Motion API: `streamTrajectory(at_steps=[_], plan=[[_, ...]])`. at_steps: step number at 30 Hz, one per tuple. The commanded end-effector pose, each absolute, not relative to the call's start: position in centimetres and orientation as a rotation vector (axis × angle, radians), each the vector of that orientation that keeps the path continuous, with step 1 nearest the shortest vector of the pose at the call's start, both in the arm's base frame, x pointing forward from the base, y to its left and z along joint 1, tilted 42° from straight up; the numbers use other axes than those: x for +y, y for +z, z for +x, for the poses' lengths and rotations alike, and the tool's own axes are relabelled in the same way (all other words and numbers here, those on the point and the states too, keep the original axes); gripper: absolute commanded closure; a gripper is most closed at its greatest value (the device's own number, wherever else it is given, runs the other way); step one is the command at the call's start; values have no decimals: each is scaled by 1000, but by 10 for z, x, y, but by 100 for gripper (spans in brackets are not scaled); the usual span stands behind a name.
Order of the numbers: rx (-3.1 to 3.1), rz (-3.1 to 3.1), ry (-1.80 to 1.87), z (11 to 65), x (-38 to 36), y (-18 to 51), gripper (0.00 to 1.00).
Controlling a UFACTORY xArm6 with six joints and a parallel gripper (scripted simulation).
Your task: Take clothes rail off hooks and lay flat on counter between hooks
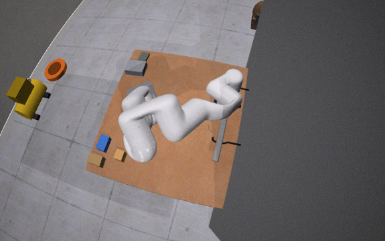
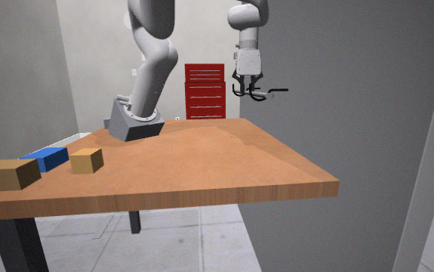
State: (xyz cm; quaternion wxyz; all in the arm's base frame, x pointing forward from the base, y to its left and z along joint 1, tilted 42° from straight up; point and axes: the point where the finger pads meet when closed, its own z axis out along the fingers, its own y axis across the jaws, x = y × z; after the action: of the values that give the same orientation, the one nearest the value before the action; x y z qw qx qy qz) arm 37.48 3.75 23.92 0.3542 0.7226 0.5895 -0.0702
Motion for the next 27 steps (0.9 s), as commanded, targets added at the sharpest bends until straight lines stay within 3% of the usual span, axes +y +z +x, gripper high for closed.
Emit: streamTrajectory(at_steps=[1, 27], plan=[[1524, 1868, -177, 374, 40, 243, 100], [1524, 1868, -177, 369, 50, 255, 100]])
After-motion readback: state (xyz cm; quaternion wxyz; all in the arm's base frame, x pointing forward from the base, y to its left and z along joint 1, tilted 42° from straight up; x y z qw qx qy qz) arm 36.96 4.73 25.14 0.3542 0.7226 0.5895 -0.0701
